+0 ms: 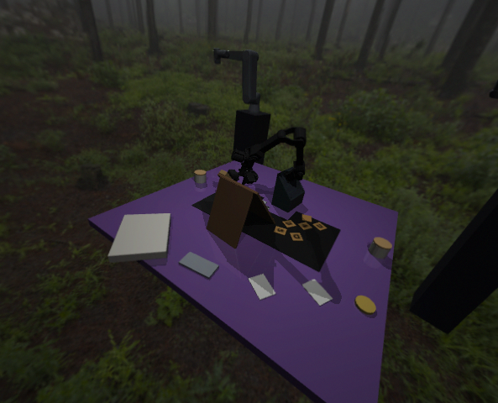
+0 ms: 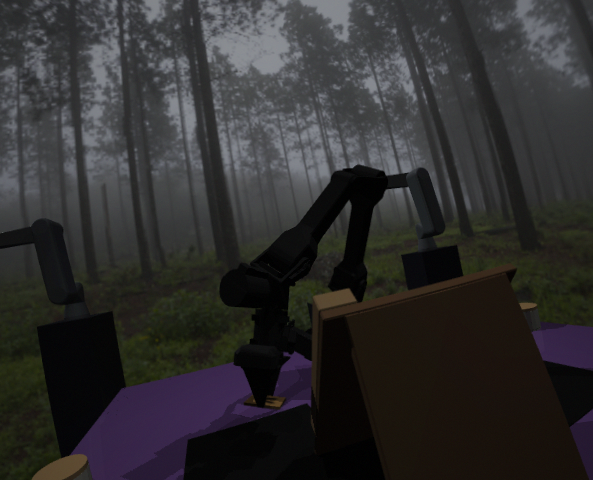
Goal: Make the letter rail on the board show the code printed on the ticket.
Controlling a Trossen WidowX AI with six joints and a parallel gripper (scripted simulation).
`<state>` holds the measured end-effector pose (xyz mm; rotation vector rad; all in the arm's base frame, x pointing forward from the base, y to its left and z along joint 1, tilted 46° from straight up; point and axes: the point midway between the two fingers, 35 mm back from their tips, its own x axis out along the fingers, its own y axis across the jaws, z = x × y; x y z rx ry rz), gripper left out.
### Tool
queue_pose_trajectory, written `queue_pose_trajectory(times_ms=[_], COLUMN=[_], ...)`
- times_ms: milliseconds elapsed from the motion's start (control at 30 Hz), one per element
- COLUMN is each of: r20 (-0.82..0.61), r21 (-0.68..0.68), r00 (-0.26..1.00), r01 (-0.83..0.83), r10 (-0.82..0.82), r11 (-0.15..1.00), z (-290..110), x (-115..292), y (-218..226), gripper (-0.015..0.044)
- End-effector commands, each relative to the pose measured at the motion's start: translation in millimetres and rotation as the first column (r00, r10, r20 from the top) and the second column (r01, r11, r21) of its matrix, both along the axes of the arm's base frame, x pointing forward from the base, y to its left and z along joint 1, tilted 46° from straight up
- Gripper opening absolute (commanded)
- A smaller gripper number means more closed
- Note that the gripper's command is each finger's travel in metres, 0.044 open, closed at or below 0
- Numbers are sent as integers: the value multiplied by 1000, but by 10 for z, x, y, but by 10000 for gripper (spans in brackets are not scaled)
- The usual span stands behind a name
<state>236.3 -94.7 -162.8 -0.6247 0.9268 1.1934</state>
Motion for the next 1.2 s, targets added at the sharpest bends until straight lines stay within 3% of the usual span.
queue_pose_trajectory(times_ms=[0, 533, 1167], r20=[-4, 39, 133], r21=[-38, -108, -32], r00=[997, 908, 686], r01=[74, 419, 724], r10=[-74, -417, -715], r11=[997, 902, 689], z=[138, 788, 1603], x=[119, 603, 1027], y=[-48, -125, 24], gripper=[0, 0, 0])
